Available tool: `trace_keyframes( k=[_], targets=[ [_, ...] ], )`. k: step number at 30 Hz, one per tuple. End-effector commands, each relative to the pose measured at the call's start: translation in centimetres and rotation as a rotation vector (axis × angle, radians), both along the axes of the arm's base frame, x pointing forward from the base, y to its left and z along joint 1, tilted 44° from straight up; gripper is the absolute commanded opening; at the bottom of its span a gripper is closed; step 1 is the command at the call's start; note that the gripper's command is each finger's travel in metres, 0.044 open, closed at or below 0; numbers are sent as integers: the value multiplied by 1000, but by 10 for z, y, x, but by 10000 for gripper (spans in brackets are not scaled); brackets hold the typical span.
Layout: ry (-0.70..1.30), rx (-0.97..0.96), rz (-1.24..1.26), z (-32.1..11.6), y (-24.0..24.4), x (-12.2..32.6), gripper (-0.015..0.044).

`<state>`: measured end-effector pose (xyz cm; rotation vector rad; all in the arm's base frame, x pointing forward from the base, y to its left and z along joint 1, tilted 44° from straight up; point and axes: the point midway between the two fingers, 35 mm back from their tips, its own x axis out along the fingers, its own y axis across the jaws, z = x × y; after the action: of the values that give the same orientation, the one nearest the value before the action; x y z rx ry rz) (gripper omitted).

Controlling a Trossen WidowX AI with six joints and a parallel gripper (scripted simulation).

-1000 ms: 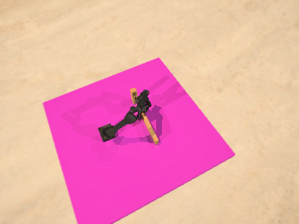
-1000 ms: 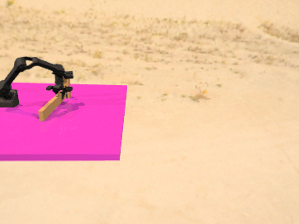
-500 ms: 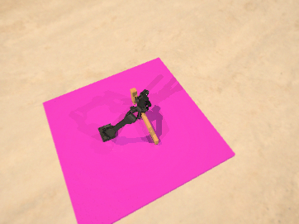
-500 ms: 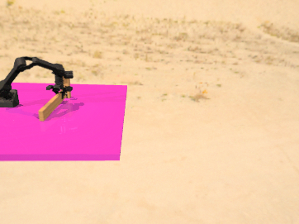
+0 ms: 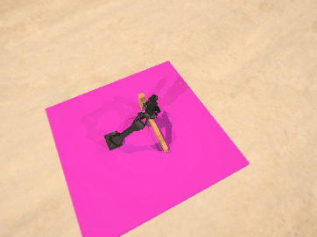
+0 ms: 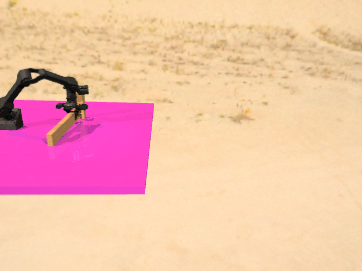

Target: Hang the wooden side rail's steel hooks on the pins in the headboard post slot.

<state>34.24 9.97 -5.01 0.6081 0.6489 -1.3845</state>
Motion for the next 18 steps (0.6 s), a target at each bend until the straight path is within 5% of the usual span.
trace_keyframes(
  k=[1, 18],
  targets=[
    [-16, 12, 7, 5, 7, 2, 0],
    [-16, 12, 7, 7, 9, 2, 0]
  ],
)
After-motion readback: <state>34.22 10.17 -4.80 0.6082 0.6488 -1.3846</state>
